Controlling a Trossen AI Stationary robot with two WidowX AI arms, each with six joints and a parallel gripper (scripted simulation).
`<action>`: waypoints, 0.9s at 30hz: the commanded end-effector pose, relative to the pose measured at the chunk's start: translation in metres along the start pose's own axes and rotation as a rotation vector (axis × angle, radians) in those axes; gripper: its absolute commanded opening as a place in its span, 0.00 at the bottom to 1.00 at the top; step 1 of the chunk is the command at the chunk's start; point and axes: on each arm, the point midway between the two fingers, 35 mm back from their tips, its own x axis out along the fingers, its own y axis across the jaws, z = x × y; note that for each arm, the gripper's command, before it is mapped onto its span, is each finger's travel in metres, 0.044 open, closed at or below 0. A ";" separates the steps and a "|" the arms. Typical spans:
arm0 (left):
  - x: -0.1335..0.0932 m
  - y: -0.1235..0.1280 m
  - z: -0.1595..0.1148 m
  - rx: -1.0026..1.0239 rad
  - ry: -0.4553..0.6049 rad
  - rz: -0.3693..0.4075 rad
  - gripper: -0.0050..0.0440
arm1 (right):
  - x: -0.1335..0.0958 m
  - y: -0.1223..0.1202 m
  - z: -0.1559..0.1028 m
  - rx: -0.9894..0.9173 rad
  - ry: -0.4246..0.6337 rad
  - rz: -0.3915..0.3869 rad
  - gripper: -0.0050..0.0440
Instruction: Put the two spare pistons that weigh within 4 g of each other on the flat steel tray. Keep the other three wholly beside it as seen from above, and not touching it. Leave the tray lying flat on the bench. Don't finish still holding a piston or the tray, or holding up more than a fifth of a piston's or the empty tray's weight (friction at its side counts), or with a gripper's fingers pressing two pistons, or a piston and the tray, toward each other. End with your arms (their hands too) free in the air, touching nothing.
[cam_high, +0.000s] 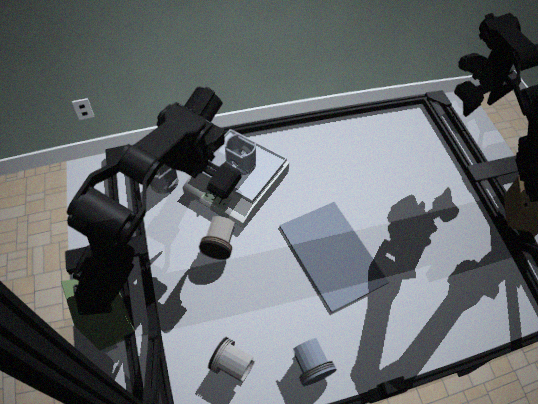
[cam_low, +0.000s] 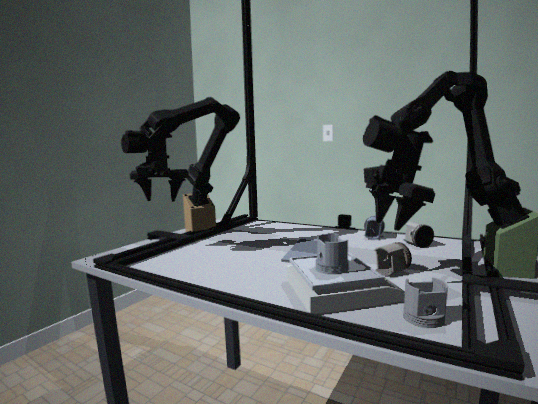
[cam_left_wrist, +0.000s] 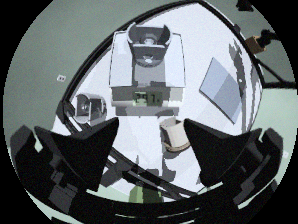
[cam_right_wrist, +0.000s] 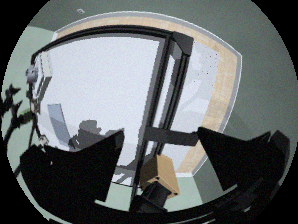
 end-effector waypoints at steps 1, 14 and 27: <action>0.007 -0.003 0.003 -0.007 -0.049 0.000 0.87 | 0.000 0.001 0.000 -0.004 -0.001 0.005 1.00; 0.020 -0.005 0.007 -0.022 -0.102 0.004 0.87 | 0.000 0.001 0.000 -0.004 -0.001 0.005 1.00; 0.019 -0.004 0.006 -0.025 -0.092 0.007 0.87 | 0.000 0.001 0.000 -0.004 -0.001 0.005 1.00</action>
